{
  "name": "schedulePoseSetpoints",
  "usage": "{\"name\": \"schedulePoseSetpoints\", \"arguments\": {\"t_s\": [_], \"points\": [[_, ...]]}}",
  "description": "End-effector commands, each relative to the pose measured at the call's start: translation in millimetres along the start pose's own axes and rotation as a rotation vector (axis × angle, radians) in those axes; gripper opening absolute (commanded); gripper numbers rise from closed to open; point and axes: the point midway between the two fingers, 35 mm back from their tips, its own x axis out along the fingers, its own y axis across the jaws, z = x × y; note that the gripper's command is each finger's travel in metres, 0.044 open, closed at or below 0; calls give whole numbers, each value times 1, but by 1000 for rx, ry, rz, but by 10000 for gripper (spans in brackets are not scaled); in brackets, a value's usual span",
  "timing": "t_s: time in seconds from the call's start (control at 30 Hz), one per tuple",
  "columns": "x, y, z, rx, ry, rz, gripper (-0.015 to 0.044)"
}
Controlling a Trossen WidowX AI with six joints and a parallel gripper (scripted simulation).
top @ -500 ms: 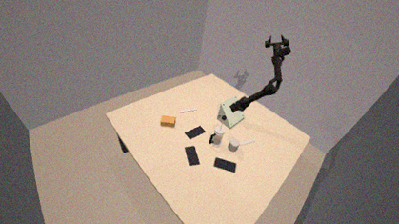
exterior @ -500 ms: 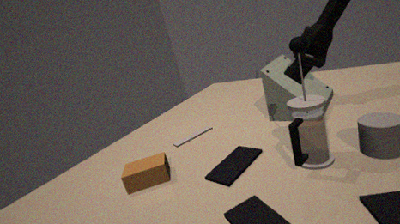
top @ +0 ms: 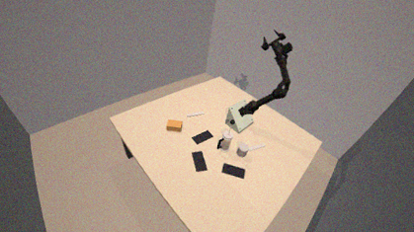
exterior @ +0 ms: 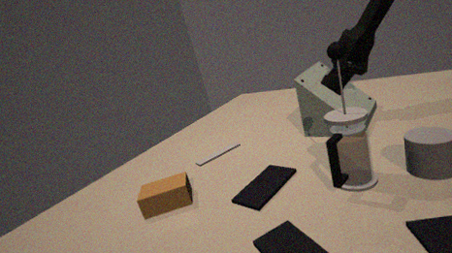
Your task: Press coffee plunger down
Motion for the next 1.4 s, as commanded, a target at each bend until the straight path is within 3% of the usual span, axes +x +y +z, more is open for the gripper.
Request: {"name": "schedulePoseSetpoints", "arguments": {"t_s": [0.0,0.3,0.67,1.0,1.37], "points": [[-2,-40,-65,-198,181,-126,440],[-37,-130,-186,-592,634,-289,440],[-136,-215,-294,-949,1256,-247,440],[-267,-265,-356,-1092,1856,52,440],[-416,-282,-366,-938,2360,611,440]]}}
